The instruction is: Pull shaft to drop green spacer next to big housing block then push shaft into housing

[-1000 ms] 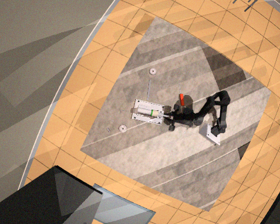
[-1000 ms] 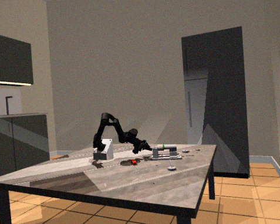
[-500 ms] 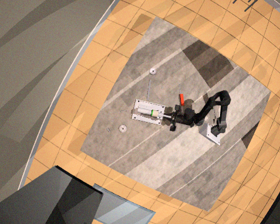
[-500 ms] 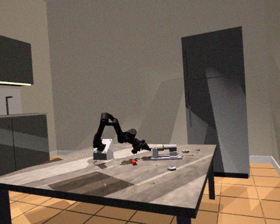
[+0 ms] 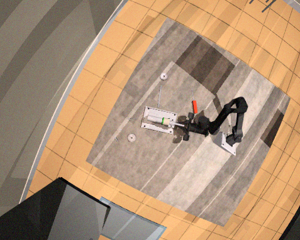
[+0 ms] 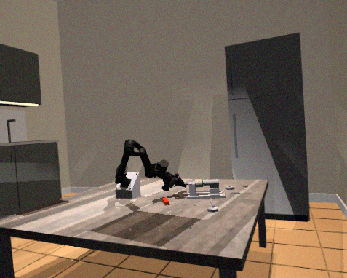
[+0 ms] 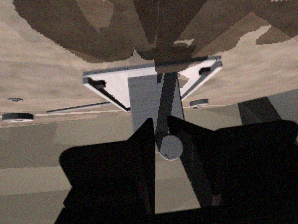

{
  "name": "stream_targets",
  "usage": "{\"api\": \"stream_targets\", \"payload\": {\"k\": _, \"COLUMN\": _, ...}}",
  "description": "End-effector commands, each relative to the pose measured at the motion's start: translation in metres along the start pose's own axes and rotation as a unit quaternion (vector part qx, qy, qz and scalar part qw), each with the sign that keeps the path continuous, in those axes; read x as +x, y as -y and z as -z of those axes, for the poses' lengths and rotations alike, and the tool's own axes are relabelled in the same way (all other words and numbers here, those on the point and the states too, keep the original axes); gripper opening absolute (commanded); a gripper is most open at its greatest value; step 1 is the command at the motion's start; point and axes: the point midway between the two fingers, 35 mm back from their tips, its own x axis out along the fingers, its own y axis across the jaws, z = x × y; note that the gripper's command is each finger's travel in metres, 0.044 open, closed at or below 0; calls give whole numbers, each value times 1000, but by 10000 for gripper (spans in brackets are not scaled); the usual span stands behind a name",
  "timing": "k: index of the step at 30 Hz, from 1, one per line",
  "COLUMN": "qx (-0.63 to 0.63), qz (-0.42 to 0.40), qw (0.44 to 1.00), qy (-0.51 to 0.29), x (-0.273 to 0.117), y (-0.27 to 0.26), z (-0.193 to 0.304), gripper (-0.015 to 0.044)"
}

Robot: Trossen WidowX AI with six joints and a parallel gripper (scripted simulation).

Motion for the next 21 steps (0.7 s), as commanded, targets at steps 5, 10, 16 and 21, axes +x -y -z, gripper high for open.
{"api": "stream_targets", "payload": {"k": 5, "qx": 0, "qz": -1, "qw": 1000, "qy": 1, "x": -1, "y": 0, "z": -1, "gripper": 0}}
{"api": "stream_targets", "payload": {"k": 10, "qx": 0, "qz": -1, "qw": 1000, "qy": 1, "x": -2, "y": 0, "z": -1, "gripper": 0}}
{"api": "stream_targets", "payload": {"k": 16, "qx": 0, "qz": -1, "qw": 1000, "qy": 1, "x": -2, "y": 0, "z": -1, "gripper": 0}}
{"api": "stream_targets", "payload": {"k": 21, "qx": 0, "qz": -1, "qw": 1000, "qy": 1, "x": -3, "y": 0, "z": -2, "gripper": 0}}
